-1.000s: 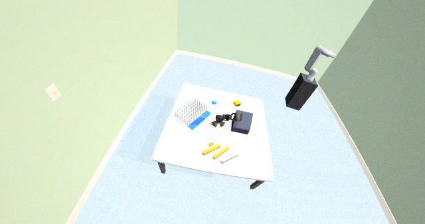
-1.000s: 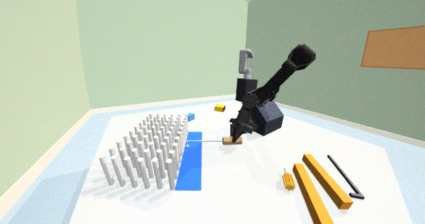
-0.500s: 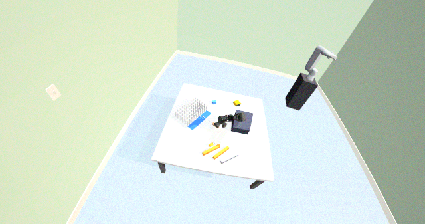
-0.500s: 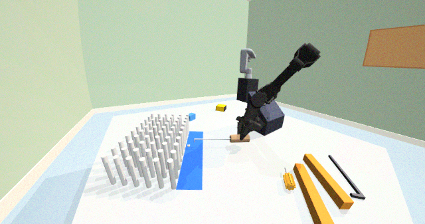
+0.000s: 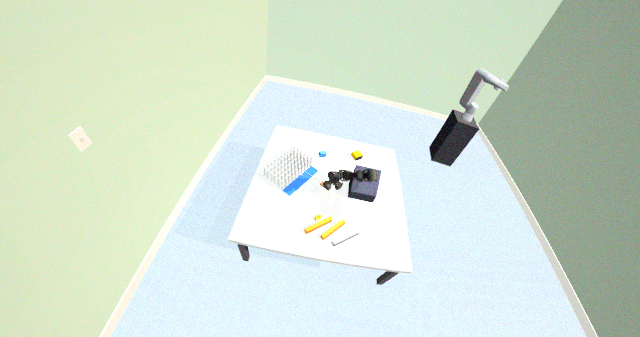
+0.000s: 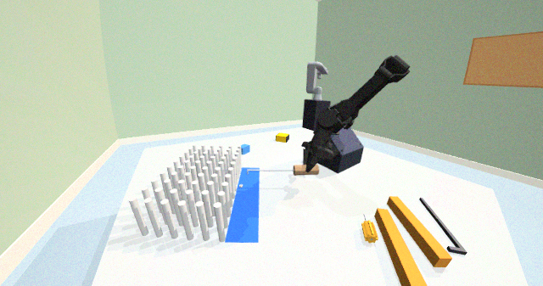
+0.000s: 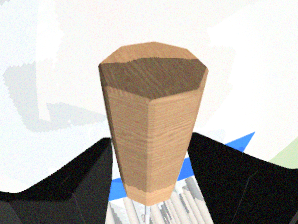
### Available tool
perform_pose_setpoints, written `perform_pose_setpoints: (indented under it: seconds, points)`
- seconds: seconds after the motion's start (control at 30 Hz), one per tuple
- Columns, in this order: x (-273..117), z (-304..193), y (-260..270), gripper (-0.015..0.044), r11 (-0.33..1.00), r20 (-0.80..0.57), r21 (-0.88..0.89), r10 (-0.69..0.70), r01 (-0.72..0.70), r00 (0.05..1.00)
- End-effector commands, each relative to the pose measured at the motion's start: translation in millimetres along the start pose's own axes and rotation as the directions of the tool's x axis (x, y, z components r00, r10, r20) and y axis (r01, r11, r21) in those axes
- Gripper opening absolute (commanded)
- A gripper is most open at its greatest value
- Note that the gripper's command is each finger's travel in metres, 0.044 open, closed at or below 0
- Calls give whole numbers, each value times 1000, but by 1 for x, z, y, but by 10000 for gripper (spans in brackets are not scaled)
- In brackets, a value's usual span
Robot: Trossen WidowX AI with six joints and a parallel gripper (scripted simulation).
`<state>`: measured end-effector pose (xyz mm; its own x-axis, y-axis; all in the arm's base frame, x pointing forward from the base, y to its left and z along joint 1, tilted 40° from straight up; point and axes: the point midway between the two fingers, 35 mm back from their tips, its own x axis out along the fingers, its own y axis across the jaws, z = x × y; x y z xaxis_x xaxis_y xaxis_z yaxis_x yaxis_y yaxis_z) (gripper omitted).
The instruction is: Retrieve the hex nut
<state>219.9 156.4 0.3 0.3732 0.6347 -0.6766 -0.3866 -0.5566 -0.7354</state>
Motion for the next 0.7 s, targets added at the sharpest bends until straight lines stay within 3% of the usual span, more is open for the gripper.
perform_pose_setpoints:
  seconds: [0.0,0.67]
  points:
    - [-13,-13,-9,0,1000,-6,-10,-7,7,1000]
    - [-96,-38,-32,0,999,-8,-8,-31,31,999]
